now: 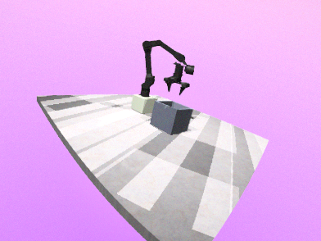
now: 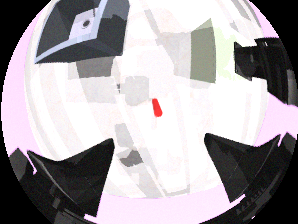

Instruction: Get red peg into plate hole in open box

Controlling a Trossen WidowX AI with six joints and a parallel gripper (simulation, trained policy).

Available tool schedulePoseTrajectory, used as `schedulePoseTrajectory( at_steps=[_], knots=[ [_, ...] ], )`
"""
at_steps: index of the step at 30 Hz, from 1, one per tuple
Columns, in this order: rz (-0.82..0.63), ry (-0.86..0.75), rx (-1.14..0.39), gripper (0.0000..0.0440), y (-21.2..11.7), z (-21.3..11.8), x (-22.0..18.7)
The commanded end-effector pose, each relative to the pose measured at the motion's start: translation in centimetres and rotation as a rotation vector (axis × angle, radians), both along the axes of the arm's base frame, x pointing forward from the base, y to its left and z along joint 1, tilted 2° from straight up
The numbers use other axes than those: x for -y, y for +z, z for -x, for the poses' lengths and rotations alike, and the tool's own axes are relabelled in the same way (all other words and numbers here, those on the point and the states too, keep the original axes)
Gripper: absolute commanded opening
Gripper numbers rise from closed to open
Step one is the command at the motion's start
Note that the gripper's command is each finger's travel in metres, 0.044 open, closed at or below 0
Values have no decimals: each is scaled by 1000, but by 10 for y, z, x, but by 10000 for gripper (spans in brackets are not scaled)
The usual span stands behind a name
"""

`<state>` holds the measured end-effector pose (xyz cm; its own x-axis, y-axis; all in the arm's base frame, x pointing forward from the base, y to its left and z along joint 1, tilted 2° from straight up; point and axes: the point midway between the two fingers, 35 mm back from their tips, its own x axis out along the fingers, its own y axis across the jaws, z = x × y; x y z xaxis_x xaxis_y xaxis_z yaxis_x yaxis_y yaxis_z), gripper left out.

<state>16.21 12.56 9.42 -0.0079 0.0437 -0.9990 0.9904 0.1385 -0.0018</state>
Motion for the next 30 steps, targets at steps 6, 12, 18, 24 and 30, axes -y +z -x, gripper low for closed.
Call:
schedulePoseTrajectory(
  at_steps=[6, 12, 18, 24, 30],
  knots=[
    [62, 68, -68, 431, -24, 9, 2],
    [100, 108, -97, 432, -39, 13, 4],
    [135, 136, -113, 430, -57, 15, 8],
    [159, 153, -113, 427, -76, 15, 11],
    [177, 157, -102, 427, -95, 15, 13]
  ],
)
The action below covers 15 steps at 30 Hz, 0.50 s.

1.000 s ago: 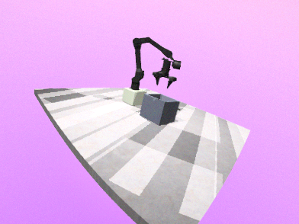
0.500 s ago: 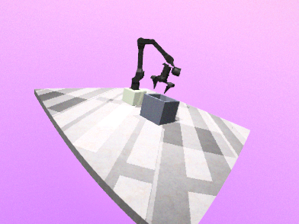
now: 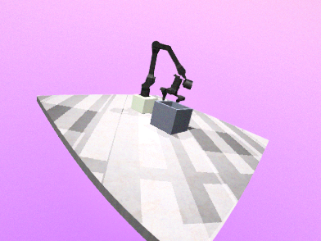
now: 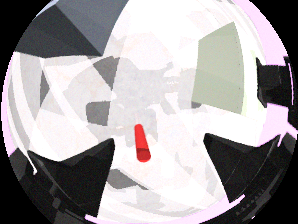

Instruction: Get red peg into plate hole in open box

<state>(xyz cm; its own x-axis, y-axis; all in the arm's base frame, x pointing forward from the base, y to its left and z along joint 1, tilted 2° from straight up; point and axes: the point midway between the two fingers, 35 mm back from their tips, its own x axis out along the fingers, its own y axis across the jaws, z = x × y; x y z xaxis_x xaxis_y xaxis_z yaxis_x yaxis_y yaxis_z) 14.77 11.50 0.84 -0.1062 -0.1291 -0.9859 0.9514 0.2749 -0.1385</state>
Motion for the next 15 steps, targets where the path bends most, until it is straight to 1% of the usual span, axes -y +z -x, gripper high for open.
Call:
schedulePoseTrajectory(
  at_steps=[1, 6, 9, 11, 15],
  knots=[
    [15, 5, 6, 426, -12, 1, 3],
    [27, -2, 17, 415, -27, 1, 5],
    [33, -5, 21, 395, -35, 2, 6],
    [32, -3, 24, 357, -40, 1, 5],
    [24, 7, 29, 265, -49, -1, 1]
  ],
)
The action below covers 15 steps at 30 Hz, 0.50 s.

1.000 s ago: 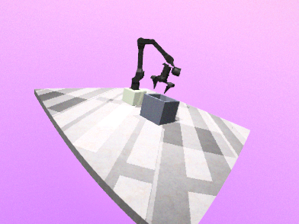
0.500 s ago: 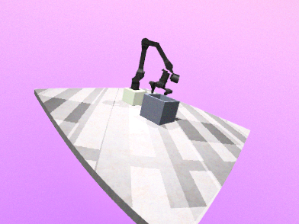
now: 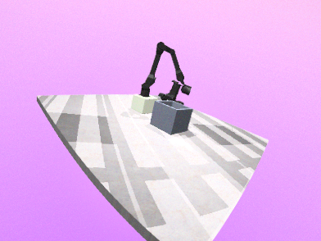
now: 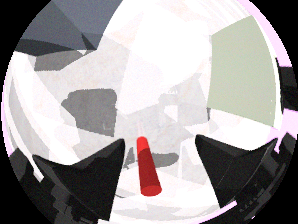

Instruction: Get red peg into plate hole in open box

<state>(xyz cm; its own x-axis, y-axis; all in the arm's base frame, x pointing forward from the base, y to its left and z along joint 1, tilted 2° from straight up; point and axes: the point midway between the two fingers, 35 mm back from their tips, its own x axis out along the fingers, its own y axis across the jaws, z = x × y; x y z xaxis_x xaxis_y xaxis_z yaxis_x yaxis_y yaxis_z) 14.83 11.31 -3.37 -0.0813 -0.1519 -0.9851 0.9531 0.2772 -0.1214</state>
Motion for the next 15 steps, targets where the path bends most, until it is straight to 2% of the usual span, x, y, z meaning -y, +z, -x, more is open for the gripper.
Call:
schedulePoseTrajectory(
  at_steps=[1, 10, 13, 15],
  knots=[
    [0, 5, 6, 243, -8, -1, -2],
    [-32, 48, 17, 53, -21, -7, -14],
    [-43, 65, 20, 8, -24, -8, -18],
    [-51, 63, 29, 5, -21, -10, -20]
  ],
)
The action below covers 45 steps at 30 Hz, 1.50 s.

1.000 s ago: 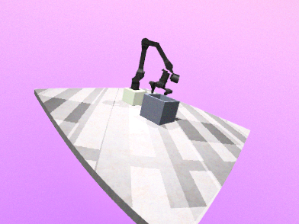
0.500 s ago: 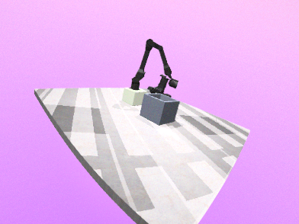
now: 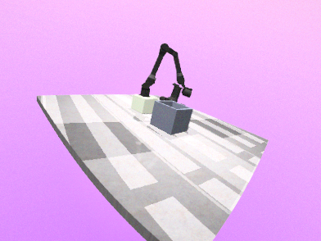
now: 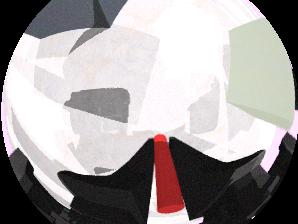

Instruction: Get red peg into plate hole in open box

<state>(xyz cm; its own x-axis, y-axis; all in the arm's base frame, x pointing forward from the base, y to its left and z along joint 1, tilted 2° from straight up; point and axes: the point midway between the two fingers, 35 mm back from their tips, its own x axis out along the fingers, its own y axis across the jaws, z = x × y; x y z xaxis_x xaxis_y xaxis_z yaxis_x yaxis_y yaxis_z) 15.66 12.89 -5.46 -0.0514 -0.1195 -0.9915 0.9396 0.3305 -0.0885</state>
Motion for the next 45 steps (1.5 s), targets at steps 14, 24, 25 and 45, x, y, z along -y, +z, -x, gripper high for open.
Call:
schedulePoseTrajectory(
  at_steps=[14, 24, 25, 45],
  knots=[
    [-72, -13, 65, 0, 23, -18, -18],
    [-126, -28, 132, 0, 47, -35, -28],
    [-132, -29, 140, 0, 50, -38, -29],
    [-203, -7, 320, 0, 123, -94, -30]
  ],
)
